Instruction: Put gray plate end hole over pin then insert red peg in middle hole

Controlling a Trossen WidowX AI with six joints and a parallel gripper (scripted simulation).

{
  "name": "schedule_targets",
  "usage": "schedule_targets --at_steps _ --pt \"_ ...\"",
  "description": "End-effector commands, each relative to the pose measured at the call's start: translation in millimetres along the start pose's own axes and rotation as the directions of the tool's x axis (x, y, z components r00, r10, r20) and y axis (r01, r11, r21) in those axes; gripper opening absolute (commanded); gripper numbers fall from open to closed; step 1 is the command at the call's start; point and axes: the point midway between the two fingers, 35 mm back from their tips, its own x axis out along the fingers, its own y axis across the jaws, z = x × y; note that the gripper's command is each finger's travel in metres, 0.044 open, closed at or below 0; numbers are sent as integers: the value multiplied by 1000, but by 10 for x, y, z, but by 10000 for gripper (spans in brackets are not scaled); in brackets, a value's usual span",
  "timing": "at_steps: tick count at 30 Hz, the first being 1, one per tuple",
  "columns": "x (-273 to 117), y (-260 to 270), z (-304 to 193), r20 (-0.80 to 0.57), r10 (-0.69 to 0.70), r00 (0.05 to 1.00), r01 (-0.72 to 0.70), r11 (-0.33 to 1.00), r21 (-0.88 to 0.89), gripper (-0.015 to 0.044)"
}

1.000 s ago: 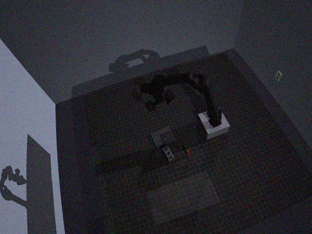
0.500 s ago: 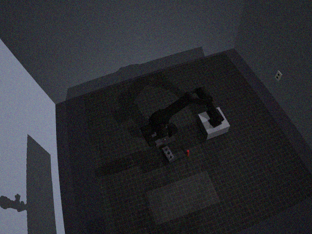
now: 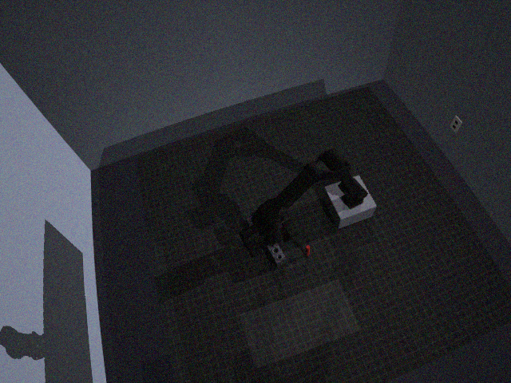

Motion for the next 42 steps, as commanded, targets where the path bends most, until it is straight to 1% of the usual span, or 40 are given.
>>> schedule_targets --at_steps 1,3,6,42 --pt "155 -48 1 3 -21 1000 21 1000 6 440" --pt "167 -49 1 3 -21 1000 21 1000 6 440" --pt "294 -62 9 3 -22 1000 22 1000 6 440" --pt "827 -79 14 3 -22 1000 22 1000 6 440"
